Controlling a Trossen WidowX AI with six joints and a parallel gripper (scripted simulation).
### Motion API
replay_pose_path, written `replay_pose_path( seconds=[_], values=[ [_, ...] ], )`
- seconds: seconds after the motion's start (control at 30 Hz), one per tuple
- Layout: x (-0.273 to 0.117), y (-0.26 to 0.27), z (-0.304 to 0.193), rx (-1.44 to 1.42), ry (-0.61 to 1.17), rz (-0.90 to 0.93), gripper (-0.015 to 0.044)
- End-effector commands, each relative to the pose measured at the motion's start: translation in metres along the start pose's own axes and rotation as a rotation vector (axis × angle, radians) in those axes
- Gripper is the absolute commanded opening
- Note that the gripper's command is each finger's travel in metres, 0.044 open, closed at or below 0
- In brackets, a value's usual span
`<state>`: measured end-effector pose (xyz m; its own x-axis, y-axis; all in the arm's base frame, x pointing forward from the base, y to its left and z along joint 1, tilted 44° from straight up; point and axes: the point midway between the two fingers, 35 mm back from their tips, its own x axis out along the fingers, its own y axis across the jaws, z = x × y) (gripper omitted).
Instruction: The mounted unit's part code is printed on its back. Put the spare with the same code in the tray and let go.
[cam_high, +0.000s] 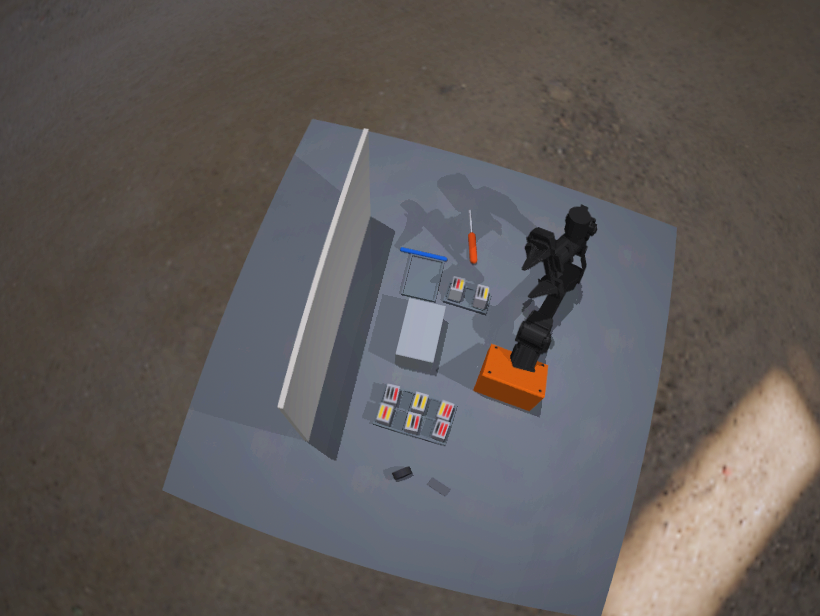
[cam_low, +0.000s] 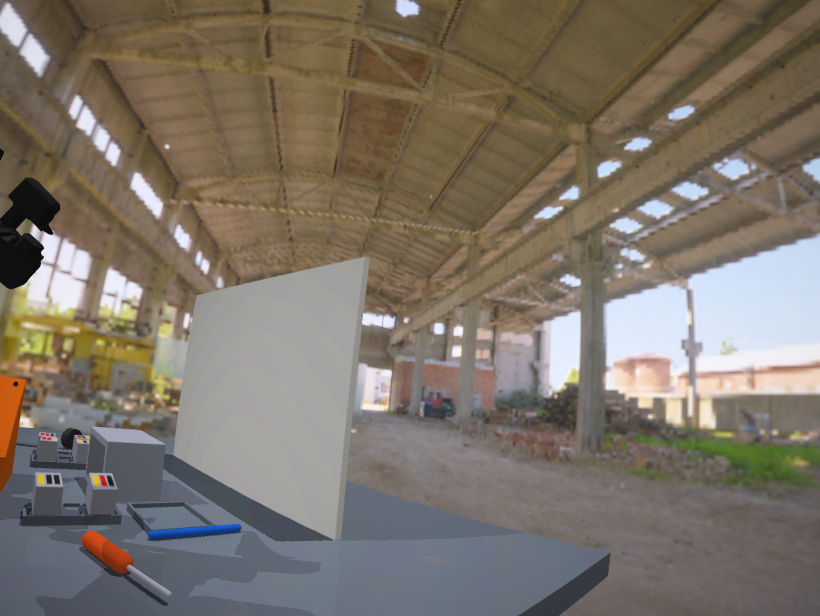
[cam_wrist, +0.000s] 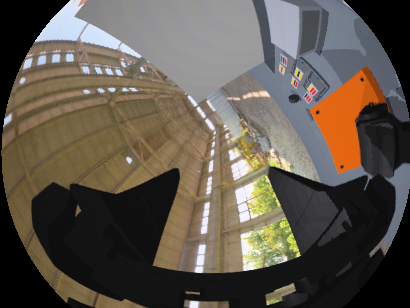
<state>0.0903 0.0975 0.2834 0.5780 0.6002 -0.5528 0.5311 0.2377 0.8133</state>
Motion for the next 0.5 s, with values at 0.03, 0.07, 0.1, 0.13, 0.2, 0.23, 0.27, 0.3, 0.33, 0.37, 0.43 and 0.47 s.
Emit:
replay_pose_path(
  seconds=[0.03,0.07,0.1,0.13,0.2,0.23,0.27,0.3,0.33,0.37,0.43,0.47],
  values=[
    [0.0,0.0,0.0,0.0,0.0,0.0,0.044],
    [0.0,0.0,0.0,0.0,0.0,0.0,0.044],
    [0.0,0.0,0.0,0.0,0.0,0.0,0.044],
    [0.0,0.0,0.0,0.0,0.0,0.0,0.044],
    [0.001,0.001,0.0,-0.007,-0.006,-0.004,0.044],
    [0.003,0.003,0.001,-0.026,-0.025,-0.016,0.044],
    [0.007,0.007,0.002,-0.058,-0.056,-0.036,0.044],
    [0.012,0.012,0.003,-0.097,-0.092,-0.063,0.044],
    [0.017,0.017,0.005,-0.135,-0.127,-0.091,0.044],
    [0.023,0.021,0.007,-0.173,-0.16,-0.122,0.044],
    [0.035,0.03,0.012,-0.248,-0.221,-0.187,0.044],
    [0.041,0.034,0.015,-0.284,-0.249,-0.223,0.044]
  ],
)
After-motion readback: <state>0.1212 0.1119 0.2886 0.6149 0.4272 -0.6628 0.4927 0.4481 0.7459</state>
